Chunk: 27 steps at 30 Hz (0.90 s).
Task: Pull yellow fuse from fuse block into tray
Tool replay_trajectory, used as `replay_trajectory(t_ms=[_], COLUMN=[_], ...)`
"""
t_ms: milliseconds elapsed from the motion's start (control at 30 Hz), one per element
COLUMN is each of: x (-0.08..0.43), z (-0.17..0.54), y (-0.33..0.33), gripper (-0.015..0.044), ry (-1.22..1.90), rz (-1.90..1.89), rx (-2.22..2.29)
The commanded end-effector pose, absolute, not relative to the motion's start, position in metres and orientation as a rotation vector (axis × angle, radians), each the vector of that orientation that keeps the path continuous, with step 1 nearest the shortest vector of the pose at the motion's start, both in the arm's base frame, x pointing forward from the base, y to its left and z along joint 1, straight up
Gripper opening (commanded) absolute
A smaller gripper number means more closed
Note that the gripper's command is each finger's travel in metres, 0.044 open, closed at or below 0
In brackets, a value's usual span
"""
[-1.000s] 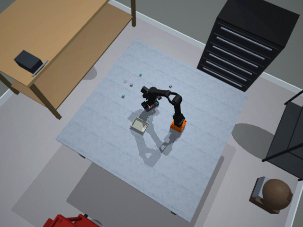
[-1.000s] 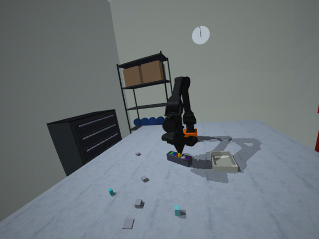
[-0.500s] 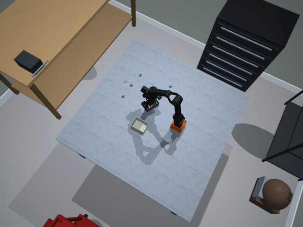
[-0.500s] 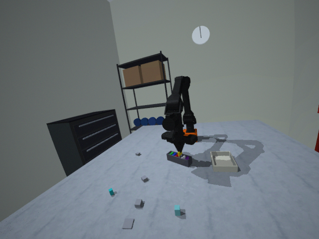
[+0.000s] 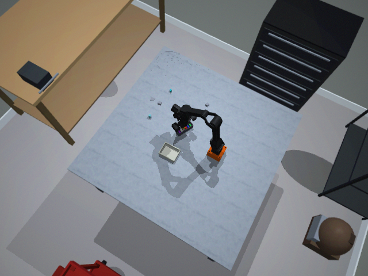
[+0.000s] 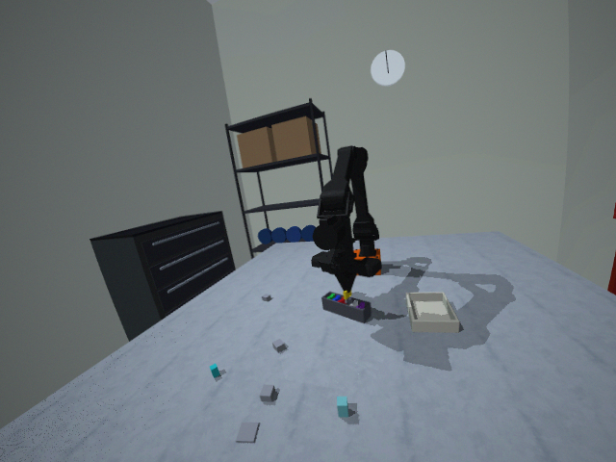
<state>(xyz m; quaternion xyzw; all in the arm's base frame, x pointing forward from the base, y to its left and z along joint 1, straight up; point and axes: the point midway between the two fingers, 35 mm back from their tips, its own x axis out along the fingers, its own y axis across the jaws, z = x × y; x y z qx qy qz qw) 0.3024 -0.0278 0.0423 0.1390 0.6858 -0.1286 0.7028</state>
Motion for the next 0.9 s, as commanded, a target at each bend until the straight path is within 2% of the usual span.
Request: replay_trajectory(t_ms=[0, 700, 867], x=[0.302, 0.302, 0.307], z=[0.046, 0.069, 0.069], y=[-0.028, -0.029, -0.011], gripper=[0.0000, 0.0000, 0.0000], ry=[1.521, 1.521, 1.521], rz=[-0.292, -0.292, -0.291], rx=[0.308, 0.308, 0.309])
